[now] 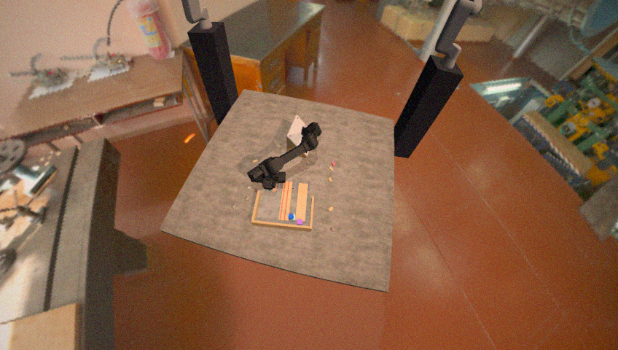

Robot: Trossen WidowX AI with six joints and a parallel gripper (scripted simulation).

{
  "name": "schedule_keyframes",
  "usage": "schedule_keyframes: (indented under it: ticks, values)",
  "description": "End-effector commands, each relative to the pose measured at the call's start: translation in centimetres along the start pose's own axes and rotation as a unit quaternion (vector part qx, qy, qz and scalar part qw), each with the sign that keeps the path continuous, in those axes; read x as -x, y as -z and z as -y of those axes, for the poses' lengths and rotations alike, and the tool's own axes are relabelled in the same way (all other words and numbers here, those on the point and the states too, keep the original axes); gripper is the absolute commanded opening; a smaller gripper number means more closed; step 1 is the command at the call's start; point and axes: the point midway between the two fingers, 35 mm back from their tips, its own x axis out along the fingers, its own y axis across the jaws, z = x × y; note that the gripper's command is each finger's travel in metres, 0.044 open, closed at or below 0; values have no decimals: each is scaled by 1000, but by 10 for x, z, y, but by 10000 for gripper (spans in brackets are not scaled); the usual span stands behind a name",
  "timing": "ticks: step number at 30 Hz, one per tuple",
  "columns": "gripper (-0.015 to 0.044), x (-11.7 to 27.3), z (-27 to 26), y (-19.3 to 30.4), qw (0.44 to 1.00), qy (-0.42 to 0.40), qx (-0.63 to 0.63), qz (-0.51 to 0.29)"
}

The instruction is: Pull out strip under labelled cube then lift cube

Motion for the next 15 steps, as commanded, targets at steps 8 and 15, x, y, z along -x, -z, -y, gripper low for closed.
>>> schedule_keyframes:
  ticks: [8,15]
  values:
    - [250,-23,1,2,1000,-6,-6,-4]
    - [250,-35,1,2,1000,-6,-6,-4]
